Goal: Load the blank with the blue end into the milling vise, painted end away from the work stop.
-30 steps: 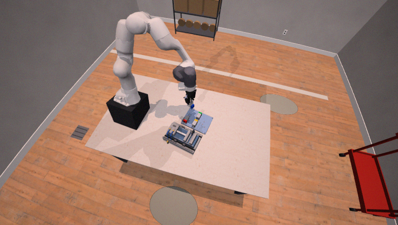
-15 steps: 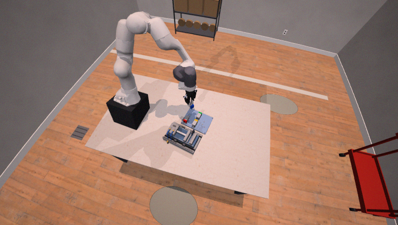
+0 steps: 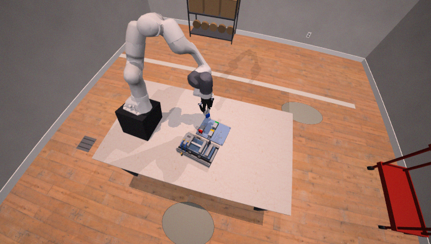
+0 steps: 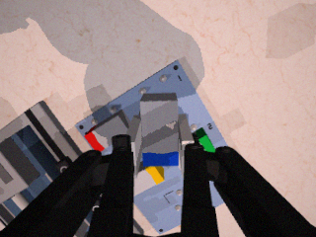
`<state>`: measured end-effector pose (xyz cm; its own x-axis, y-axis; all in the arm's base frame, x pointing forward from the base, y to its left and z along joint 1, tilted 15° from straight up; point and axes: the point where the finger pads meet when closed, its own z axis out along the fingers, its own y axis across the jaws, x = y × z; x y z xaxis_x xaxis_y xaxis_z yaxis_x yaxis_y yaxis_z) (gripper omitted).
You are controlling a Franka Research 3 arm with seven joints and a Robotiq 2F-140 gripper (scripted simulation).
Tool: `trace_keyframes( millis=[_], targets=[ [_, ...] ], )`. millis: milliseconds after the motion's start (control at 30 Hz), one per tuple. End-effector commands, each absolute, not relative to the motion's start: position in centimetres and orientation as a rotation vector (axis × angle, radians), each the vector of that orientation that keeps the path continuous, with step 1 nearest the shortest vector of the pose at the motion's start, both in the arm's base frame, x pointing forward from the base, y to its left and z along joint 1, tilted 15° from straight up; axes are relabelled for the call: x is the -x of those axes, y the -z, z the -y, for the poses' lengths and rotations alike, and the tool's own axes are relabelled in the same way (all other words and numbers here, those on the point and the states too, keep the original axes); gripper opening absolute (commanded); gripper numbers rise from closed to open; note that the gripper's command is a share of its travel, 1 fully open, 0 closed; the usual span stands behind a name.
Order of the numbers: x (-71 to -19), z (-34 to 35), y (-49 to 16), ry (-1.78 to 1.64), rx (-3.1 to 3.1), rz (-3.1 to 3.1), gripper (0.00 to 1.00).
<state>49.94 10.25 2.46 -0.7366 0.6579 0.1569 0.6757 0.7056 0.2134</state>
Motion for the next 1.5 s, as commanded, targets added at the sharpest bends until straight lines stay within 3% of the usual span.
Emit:
trace_keyframes(
  millis=[0, 1467],
  targets=[
    [-49.92, -10.21, -2.44, 0.375, 1.362, 2.701, 0.00],
    [-49.98, -10.18, -2.49, 0.345, 1.801, 2.382, 0.00]
  ],
)
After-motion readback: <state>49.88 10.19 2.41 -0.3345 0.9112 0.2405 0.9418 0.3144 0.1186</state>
